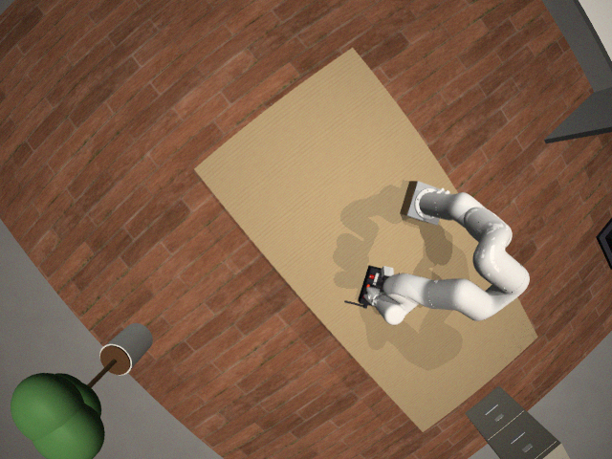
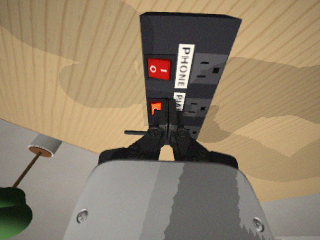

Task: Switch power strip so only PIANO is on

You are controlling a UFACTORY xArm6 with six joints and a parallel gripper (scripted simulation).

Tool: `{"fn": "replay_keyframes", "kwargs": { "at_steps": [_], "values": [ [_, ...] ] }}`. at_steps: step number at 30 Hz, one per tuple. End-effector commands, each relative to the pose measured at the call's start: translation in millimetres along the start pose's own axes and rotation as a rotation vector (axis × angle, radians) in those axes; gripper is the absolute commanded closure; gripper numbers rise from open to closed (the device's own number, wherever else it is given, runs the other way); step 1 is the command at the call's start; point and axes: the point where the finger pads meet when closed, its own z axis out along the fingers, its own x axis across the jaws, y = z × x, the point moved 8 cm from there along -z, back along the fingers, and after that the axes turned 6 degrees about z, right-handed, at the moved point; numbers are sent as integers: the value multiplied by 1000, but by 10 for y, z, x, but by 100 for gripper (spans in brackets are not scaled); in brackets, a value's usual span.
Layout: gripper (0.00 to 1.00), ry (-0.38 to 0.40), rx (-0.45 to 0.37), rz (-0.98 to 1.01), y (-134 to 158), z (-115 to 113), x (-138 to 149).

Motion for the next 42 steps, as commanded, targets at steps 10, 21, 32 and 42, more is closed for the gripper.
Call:
{"fn": "replay_keyframes", "kwargs": {
  "at_steps": [10, 21, 32, 42],
  "values": [
    [100, -1, -3, 1, 11, 12, -5],
    [100, -1, -3, 1, 11, 13, -5],
    [100, -1, -3, 1, 10, -66, -5],
    [100, -1, -3, 1, 10, -290, -5]
  ]
}}
